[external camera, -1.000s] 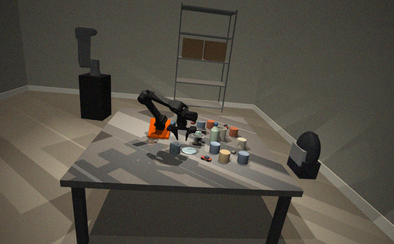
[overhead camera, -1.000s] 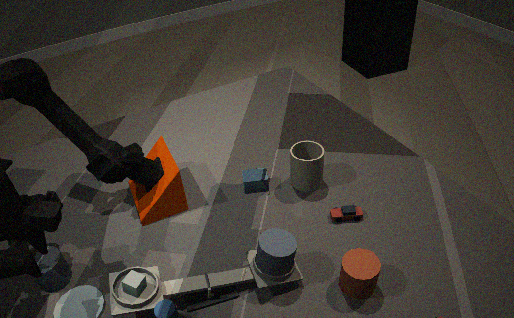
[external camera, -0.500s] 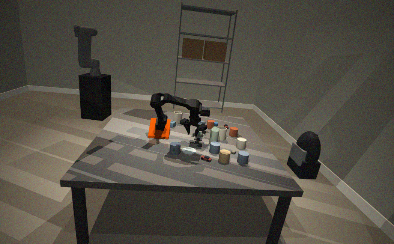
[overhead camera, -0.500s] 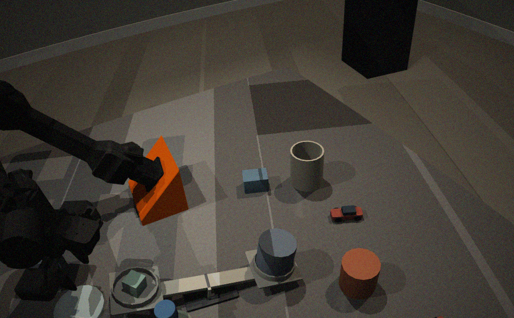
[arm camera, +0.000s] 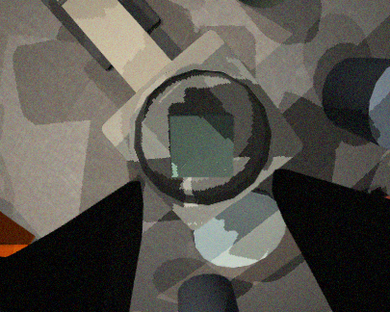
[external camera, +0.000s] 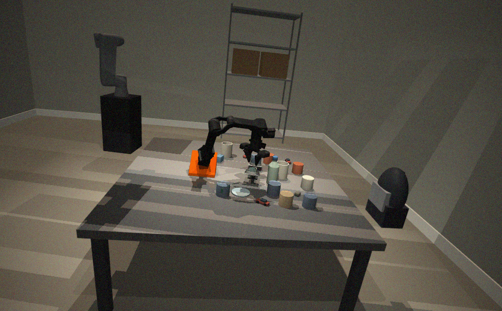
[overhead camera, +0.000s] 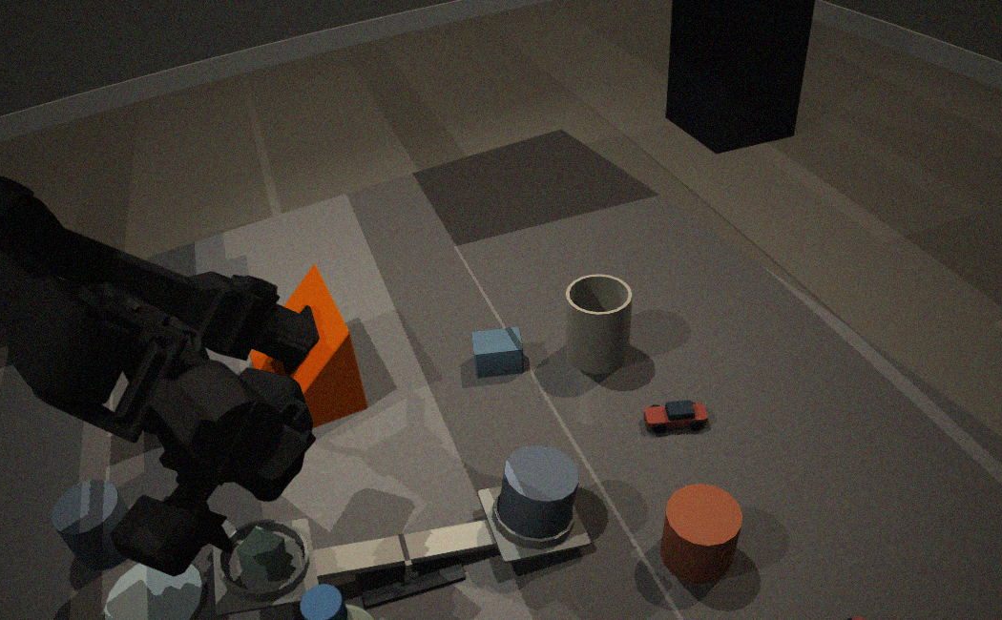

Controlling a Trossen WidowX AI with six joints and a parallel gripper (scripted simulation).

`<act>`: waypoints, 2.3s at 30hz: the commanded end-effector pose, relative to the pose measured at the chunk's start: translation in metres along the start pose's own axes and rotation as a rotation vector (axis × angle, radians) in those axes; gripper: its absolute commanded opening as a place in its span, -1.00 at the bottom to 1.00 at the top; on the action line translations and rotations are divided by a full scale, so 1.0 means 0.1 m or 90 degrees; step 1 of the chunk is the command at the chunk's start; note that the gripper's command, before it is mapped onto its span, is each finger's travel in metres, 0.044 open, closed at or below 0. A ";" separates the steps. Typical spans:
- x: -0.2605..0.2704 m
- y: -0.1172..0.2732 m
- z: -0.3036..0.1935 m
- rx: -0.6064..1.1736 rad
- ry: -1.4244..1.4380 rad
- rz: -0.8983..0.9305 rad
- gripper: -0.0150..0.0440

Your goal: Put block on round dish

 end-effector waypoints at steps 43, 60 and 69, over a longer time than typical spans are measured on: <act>-0.02 -0.46 0.05 0.003 -0.026 -0.012 0.08; -0.04 -0.12 0.08 -0.003 -0.022 -0.015 -0.49; -0.01 0.35 0.07 -0.009 -0.017 -0.020 -0.49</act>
Point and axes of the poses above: the point midway between the two fingers, 35 mm back from their tips, its own y axis back along the fingers, its own x axis across the jaws, z = x × y, the point moved 3 cm from there along y, back along the fingers, and after that the axes turned 13 degrees about y, right-handed, at the moved point
